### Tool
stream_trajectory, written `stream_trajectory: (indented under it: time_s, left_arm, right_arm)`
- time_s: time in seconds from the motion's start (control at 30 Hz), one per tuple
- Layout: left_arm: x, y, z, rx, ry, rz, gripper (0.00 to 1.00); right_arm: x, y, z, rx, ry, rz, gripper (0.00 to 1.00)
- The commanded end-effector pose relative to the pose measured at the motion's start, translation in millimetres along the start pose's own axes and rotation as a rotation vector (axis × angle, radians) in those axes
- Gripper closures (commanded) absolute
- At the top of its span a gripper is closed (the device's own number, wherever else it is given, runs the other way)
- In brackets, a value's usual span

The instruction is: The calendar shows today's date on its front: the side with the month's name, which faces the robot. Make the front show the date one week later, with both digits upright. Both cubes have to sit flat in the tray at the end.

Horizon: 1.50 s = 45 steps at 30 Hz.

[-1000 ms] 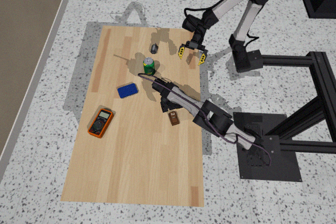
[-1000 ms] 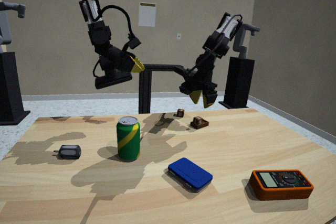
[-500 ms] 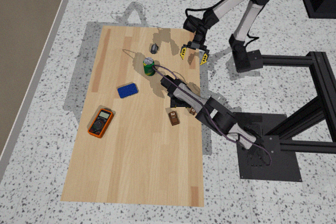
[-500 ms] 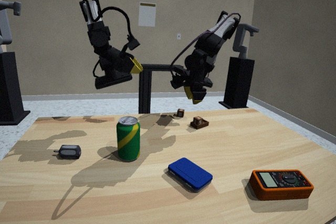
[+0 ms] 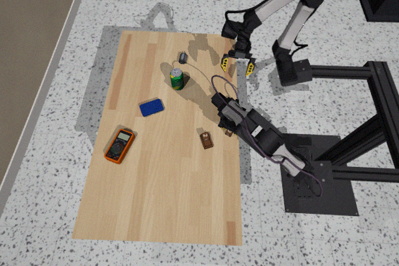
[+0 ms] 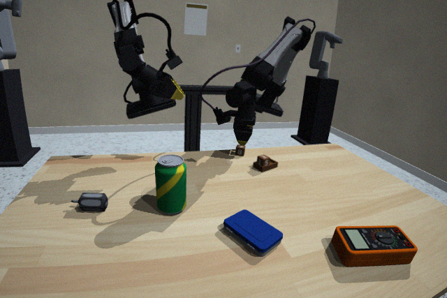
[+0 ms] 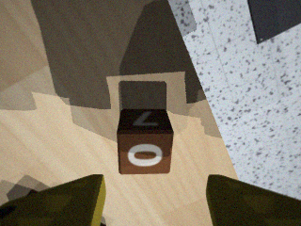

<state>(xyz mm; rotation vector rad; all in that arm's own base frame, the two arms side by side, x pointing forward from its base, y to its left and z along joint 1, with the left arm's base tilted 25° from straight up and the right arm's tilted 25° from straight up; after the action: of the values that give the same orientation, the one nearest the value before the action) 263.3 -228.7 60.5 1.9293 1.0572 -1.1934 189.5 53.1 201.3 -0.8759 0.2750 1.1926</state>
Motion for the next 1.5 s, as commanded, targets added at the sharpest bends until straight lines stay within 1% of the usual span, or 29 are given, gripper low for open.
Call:
stream_trajectory:
  time_s: [0.0, 0.07, 0.2, 0.27, 0.33, 0.43, 0.47, 0.5, 0.6, 0.7, 0.77, 0.87, 0.9, 1.1, 1.2, 1.27, 1.33, 1.47]
  left_arm:
    - [-9.2, 2.6, 4.8, 0.064, -0.001, 0.127, 0.45]
    - [0.9, -1.5, 8.3, 0.082, 0.009, 0.105, 0.45]
    - [3.6, -4.8, 8.2, 0.084, 0.008, 0.088, 0.45]
    - [4.8, 0.5, 5.4, 0.07, 0.001, 0.092, 0.45]
    - [23.8, -0.5, 4.6, 0.074, 0.008, 0.068, 0.45]
    - [33.2, -0.9, 3.4, 0.074, 0.008, 0.067, 0.54]
    - [29.4, -0.7, 2.0, 0.069, 0.007, 0.07, 0.56]
    - [30.0, -1.3, 5.0, 0.068, 0.006, 0.075, 0.56]
    - [23.5, 2.8, 5.2, 0.063, 0.0, 0.097, 0.65]
    - [23.5, 2.8, 5.2, 0.063, 0.0, 0.097, 0.73]
    - [23.5, 2.8, 5.2, 0.063, 0.0, 0.097, 0.73]
    - [23.8, 2.8, 5.2, 0.063, 0.0, 0.097, 0.81]
    - [23.8, 2.8, 5.2, 0.063, 0.0, 0.097, 0.81]
    - [-16.4, 0.5, 4.2, 0.062, 0.005, 0.107, 0.81]
    - [-37.5, 5.4, -10.1, 0.061, 0.007, 0.103, 0.81]
    - [-41.5, 9.8, -21.7, 0.059, 0.01, 0.095, 0.81]
    - [-41.5, 9.8, -21.7, 0.059, 0.01, 0.095, 0.81]
    - [-51.4, 4.9, -19.0, 0.03, 0.002, 0.076, 0.81]
  right_arm:
    - [-8.6, 6.8, 2.3, -0.047, -0.012, 0.017, 0.0]
    - [-9.7, 8.9, 1.4, -0.049, -0.013, 0.021, 0.0]
    - [-10.7, 10.7, 0.6, -0.051, -0.014, 0.024, 0.0]
    - [-11.8, 12.6, -0.4, -0.052, -0.015, 0.027, 0.0]
    - [-12.6, 11.7, 0.3, -0.056, -0.016, 0.024, 0.0]
    - [-12.6, 11.7, 0.3, -0.056, -0.016, 0.024, 0.0]
    - [-12.6, 11.7, 0.3, -0.056, -0.016, 0.024, 0.0]
    - [-12.6, 11.7, 0.3, -0.056, -0.016, 0.024, 0.0]
    - [-12.6, 11.7, 0.3, -0.056, -0.015, 0.024, 0.0]
    - [-12.6, 11.0, 0.2, -0.06, -0.014, 0.019, 0.0]
    - [-12.6, 11.0, 0.2, -0.06, -0.014, 0.019, 0.0]
    - [-12.7, 11.0, 0.3, -0.06, -0.014, 0.019, 0.0]
    - [-12.7, 11.0, 0.3, -0.059, -0.014, 0.019, 0.0]
    - [-11.0, 10.4, -0.4, -0.054, -0.01, 0.024, 0.0]
    - [-11.0, 10.4, -0.4, -0.054, -0.01, 0.024, 0.0]
    - [-11.0, 10.4, -0.4, -0.054, -0.01, 0.024, 0.0]
    - [-11.0, 10.4, -0.4, -0.054, -0.01, 0.024, 0.0]
    - [-9.8, 2.2, 7.0, -0.064, -0.059, 0.007, 0.0]
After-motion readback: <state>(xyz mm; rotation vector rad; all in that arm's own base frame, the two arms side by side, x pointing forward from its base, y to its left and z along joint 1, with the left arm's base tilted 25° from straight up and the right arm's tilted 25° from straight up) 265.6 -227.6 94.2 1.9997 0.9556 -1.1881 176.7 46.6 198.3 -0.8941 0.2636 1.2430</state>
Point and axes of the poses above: on each arm, the point where the finger pads meet when closed, its own x axis out along the fingers, its own y axis across the jaws, z = x × y, the point moved 10 cm from there along -x, back along the fingers, and after that the axes turned 1 degree about x, right-handed, at the moved point
